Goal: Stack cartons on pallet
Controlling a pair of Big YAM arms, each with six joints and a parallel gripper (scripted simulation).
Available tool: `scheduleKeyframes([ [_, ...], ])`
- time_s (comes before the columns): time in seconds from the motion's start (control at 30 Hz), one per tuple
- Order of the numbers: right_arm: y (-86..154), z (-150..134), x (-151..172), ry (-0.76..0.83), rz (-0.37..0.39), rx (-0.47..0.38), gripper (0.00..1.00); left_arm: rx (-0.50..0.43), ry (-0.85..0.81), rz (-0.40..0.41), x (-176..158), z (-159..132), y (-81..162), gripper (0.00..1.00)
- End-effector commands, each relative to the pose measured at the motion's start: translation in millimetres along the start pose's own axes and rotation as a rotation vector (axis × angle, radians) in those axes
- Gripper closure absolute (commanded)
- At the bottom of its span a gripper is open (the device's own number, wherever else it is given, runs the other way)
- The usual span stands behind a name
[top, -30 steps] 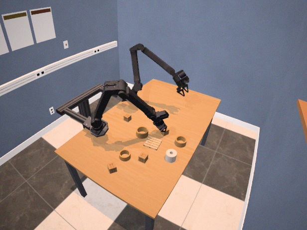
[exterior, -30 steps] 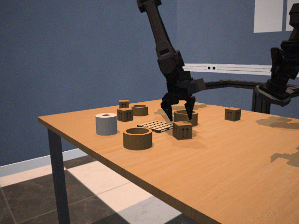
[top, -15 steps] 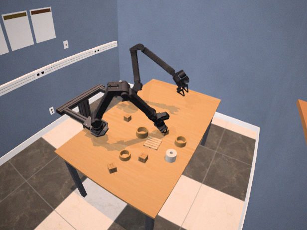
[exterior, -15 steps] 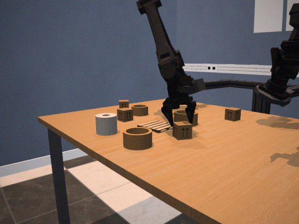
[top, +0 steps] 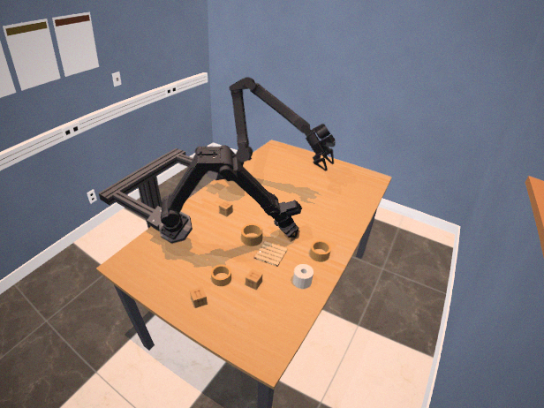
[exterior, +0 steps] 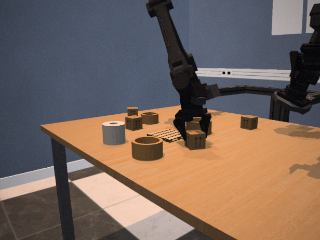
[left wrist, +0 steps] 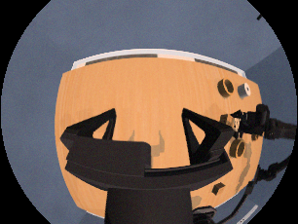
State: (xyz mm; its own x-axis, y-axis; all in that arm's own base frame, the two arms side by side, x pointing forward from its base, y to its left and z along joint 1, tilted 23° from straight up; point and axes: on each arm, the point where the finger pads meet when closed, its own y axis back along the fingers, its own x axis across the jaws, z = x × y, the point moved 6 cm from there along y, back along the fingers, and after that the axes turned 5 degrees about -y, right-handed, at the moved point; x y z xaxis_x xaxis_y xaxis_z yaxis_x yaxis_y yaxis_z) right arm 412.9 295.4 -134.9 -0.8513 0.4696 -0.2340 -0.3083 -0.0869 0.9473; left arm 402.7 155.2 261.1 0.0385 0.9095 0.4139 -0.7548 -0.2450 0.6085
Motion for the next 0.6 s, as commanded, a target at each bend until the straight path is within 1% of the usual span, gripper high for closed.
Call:
scheduleKeyframes([
  [0.0,-11.9,14.0,-11.8,-0.004,-0.016,-0.033,0.21,-0.043,-0.016,0.022,10.4,20.9,6.3,0.0],
  [0.23,-19.0,16.2,-7.8,0.004,-0.014,-0.035,0.21,-0.043,-0.016,0.022,10.4,20.9,6.3,0.0],
  [0.53,-19.0,16.1,-7.9,0.003,-0.014,-0.035,0.21,-0.043,-0.016,0.022,10.4,20.9,6.3,0.0],
  [0.57,-19.0,16.1,-7.9,0.003,-0.014,-0.035,0.29,-0.043,-0.016,0.022,10.4,20.9,6.3,0.0],
])
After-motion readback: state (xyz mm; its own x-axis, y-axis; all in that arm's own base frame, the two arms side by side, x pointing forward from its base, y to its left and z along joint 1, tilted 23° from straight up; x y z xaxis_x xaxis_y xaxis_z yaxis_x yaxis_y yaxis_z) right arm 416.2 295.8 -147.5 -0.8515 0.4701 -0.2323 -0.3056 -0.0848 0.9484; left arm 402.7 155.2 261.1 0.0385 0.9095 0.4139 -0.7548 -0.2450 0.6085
